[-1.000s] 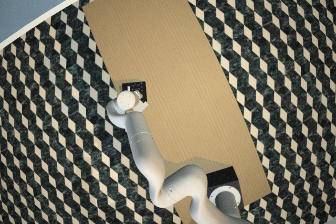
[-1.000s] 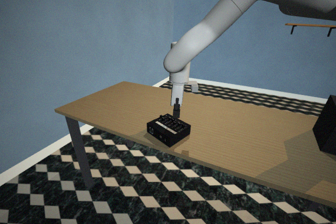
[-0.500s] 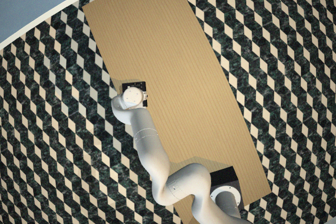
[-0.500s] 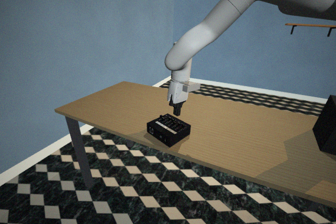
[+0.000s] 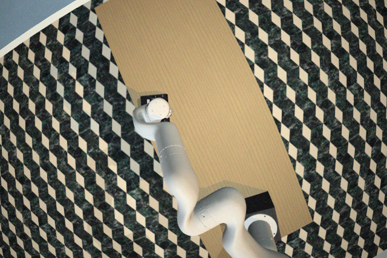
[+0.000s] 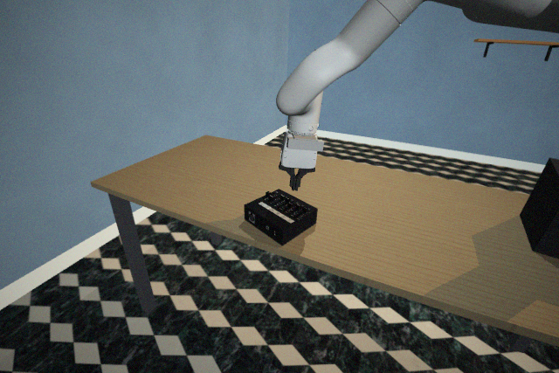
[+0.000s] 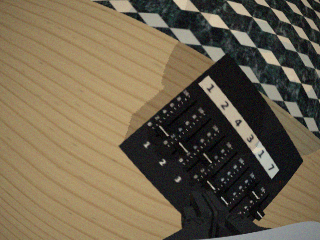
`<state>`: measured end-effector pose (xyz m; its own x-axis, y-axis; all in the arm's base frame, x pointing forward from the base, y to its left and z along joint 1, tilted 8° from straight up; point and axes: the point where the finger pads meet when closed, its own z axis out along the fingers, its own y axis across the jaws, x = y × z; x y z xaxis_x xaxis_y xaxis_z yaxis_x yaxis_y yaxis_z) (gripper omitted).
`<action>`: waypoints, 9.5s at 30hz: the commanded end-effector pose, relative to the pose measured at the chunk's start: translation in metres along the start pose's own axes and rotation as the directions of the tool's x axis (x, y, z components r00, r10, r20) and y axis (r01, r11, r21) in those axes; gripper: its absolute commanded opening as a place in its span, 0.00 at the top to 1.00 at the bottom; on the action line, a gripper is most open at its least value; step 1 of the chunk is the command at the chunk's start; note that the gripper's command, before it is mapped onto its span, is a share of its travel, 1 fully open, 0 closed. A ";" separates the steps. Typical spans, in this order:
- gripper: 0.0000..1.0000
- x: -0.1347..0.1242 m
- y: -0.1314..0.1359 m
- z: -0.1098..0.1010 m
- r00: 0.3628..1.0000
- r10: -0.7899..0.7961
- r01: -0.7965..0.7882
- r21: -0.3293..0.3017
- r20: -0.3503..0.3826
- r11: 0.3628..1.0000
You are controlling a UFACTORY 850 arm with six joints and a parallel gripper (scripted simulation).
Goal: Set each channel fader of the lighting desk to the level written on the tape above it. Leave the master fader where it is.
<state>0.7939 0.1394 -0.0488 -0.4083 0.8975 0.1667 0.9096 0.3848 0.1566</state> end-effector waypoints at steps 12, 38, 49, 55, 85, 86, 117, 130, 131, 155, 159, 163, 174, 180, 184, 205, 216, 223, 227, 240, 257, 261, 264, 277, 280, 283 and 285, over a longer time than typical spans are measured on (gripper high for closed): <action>1.00 -0.005 0.000 -0.002 0.730 0.680 -0.681 0.004 0.071 0.732; 1.00 -0.005 0.000 -0.002 0.660 0.745 -0.749 0.006 0.097 0.663; 1.00 -0.005 0.000 -0.002 0.660 0.745 -0.749 0.006 0.097 0.663; 1.00 -0.005 0.000 -0.001 0.660 0.745 -0.749 0.006 0.097 0.663; 1.00 -0.006 -0.001 0.015 0.660 0.745 -0.749 0.006 0.097 0.663; 1.00 -0.006 -0.001 0.015 0.660 0.745 -0.749 0.006 0.097 0.663; 1.00 -0.006 -0.001 0.022 0.660 0.745 -0.749 0.006 0.097 0.663; 1.00 -0.006 -0.001 0.022 0.660 0.745 -0.749 0.006 0.097 0.663; 1.00 -0.006 -0.001 0.022 0.660 0.745 -0.749 0.006 0.097 0.663; 1.00 -0.006 0.000 0.023 0.660 0.745 -0.749 0.006 0.097 0.663; 1.00 -0.006 0.000 0.023 0.660 0.745 -0.749 0.006 0.097 0.663; 1.00 -0.007 0.000 0.023 0.660 0.745 -0.749 0.006 0.097 0.663; 1.00 -0.007 0.000 0.023 0.660 0.745 -0.749 0.006 0.097 0.663; 1.00 -0.007 0.000 0.023 0.660 0.745 -0.749 0.006 0.097 0.663; 1.00 -0.007 0.000 0.023 0.660 0.745 -0.749 0.006 0.097 0.663; 1.00 -0.007 0.000 0.023 0.660 0.745 -0.749 0.006 0.097 0.663; 1.00 -0.007 0.000 0.029 0.660 0.745 -0.749 0.006 0.097 0.663; 1.00 -0.007 -0.001 0.033 0.660 0.745 -0.749 0.006 0.097 0.663; 1.00 -0.007 -0.001 0.034 0.660 0.745 -0.749 0.006 0.097 0.663; 1.00 -0.007 -0.001 0.035 0.660 0.745 -0.749 0.006 0.097 0.663; 1.00 -0.005 0.002 0.035 0.660 0.745 -0.749 0.006 0.097 0.663; 1.00 -0.004 0.003 0.035 0.660 0.745 -0.749 0.006 0.097 0.663; 1.00 -0.003 0.005 0.035 0.660 0.745 -0.749 0.006 0.097 0.663; 1.00 0.001 0.009 0.036 0.660 0.745 -0.749 0.006 0.097 0.663; 1.00 0.002 0.010 0.036 0.660 0.745 -0.749 0.006 0.097 0.663; 1.00 0.002 0.010 0.036 0.660 0.745 -0.749 0.006 0.097 0.663; 1.00 0.003 0.010 0.036 0.660 0.745 -0.749 0.006 0.097 0.663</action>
<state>0.8036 0.1529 -0.0835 0.4157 0.9001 0.1305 0.9091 -0.4157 -0.0288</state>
